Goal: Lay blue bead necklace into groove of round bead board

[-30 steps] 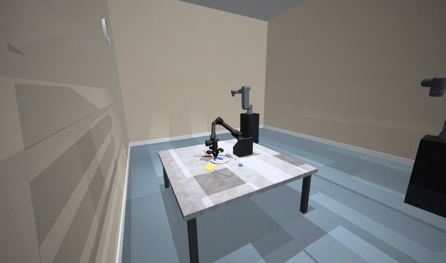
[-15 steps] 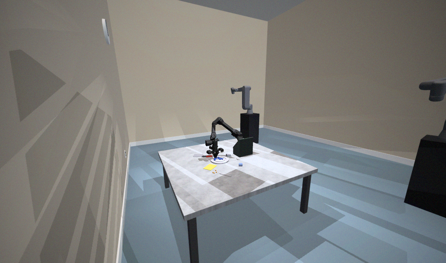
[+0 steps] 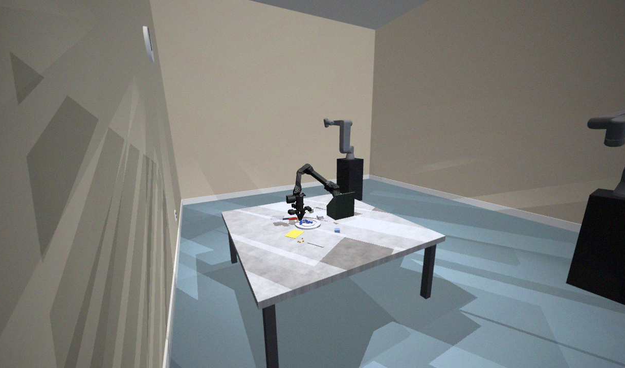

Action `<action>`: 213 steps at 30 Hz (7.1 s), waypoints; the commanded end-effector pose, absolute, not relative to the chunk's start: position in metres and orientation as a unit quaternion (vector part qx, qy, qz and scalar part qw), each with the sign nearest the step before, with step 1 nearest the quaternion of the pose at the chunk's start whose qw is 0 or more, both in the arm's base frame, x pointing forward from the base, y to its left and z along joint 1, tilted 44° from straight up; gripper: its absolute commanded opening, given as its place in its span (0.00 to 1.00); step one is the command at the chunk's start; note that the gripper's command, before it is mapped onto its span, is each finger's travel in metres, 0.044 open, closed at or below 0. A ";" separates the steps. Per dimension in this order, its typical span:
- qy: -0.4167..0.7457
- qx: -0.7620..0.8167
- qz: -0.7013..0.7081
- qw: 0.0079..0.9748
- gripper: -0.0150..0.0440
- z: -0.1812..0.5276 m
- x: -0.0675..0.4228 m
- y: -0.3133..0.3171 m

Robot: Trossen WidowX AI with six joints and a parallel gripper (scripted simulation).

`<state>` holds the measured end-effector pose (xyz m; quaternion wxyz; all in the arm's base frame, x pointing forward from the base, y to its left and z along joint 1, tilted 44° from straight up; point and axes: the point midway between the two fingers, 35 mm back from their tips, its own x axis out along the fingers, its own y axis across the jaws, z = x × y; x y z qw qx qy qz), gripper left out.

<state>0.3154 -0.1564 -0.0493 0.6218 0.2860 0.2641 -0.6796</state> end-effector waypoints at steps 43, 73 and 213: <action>0.268 0.282 -0.680 0.621 1.00 -0.050 0.315 -0.157; 0.731 -0.495 0.034 0.468 0.46 -0.030 0.275 -0.135; 0.693 -0.606 0.235 0.311 1.00 -0.043 0.250 -0.159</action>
